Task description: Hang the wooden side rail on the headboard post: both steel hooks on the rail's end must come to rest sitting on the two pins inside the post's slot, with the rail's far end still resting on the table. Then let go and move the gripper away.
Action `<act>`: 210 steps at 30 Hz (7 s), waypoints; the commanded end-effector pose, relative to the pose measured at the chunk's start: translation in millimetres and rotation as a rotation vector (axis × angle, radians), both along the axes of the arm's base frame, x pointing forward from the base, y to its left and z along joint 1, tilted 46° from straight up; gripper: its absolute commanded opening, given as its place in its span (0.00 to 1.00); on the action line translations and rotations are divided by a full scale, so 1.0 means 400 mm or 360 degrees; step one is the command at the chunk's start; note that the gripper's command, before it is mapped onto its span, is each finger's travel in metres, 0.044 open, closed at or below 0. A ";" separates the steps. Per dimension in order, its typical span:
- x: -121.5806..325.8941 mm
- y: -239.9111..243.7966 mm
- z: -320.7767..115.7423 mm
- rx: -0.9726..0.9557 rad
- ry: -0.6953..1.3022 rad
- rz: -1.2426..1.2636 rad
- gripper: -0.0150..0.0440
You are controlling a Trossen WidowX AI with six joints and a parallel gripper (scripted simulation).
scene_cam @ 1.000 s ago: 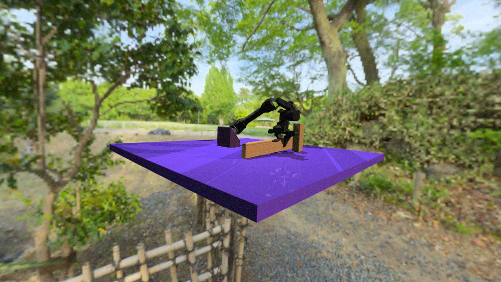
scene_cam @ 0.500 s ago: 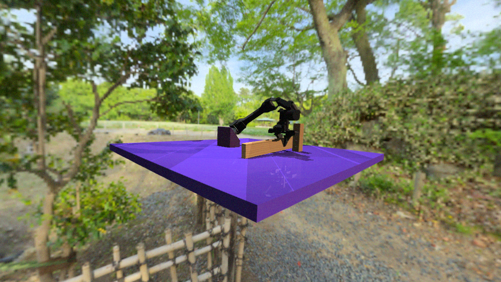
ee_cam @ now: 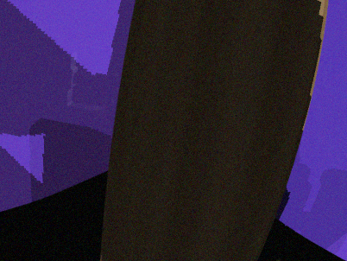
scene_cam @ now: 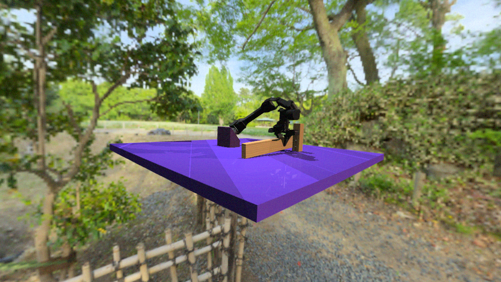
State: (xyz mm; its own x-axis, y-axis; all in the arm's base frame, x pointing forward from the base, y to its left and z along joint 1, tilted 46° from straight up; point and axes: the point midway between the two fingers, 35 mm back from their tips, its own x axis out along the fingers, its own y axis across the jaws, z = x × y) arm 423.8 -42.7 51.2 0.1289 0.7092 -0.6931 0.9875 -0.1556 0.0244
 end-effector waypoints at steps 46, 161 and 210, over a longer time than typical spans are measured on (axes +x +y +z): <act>0.014 -0.014 0.016 -0.0018 -0.0022 -0.0014 0.25; 0.021 0.007 0.037 -0.0018 -0.0022 -0.0014 0.25; 0.024 0.018 0.044 -0.0017 -0.0022 -0.0014 0.25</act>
State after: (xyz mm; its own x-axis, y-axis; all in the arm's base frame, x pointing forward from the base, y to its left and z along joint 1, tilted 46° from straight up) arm 432.8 -30.7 65.3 0.1297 0.7047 -0.6976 0.9882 -0.1493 0.0329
